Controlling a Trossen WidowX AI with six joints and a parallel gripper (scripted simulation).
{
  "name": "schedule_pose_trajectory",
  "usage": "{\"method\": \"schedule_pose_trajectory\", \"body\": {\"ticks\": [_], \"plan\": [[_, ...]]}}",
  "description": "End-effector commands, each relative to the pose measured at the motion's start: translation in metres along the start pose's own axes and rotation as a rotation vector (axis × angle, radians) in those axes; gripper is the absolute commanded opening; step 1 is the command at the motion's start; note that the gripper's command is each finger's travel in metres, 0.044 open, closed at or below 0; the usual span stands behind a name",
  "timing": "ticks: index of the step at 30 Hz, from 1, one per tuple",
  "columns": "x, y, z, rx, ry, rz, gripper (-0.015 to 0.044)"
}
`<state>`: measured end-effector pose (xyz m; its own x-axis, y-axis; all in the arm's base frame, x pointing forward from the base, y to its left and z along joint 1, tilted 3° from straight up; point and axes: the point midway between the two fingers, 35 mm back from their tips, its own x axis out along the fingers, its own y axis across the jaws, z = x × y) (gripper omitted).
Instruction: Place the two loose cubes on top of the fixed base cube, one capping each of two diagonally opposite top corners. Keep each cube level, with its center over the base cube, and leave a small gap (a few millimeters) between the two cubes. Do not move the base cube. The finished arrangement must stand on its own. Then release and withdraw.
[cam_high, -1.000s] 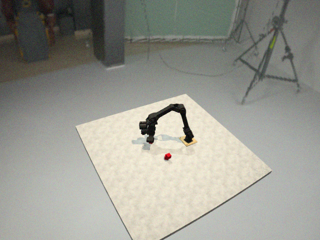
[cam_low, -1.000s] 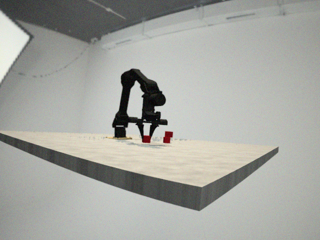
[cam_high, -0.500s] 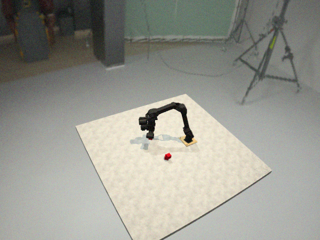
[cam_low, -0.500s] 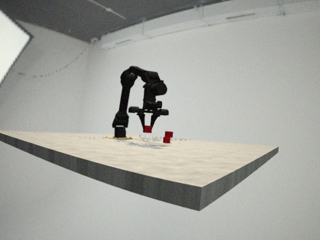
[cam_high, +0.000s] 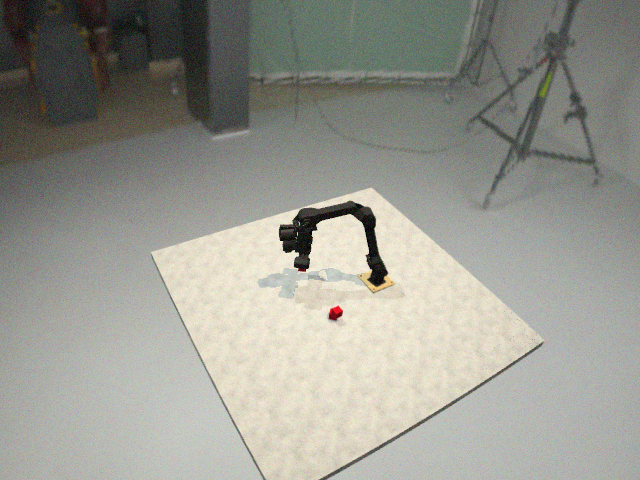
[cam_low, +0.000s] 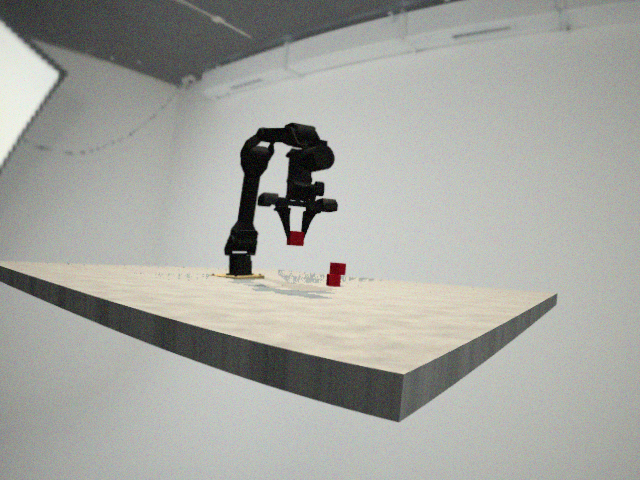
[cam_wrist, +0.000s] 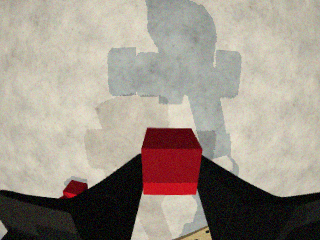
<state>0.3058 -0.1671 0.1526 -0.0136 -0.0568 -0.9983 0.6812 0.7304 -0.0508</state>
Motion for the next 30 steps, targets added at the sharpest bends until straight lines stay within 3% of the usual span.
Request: {"method": "schedule_pose_trajectory", "body": {"ticks": [1, 30], "plan": [[-0.005, 0.002, -0.001, -0.015, -0.002, 0.0, 0.0105], [0.0, 0.079, -0.052, -0.971, -0.002, 0.01, 0.0105]]}}
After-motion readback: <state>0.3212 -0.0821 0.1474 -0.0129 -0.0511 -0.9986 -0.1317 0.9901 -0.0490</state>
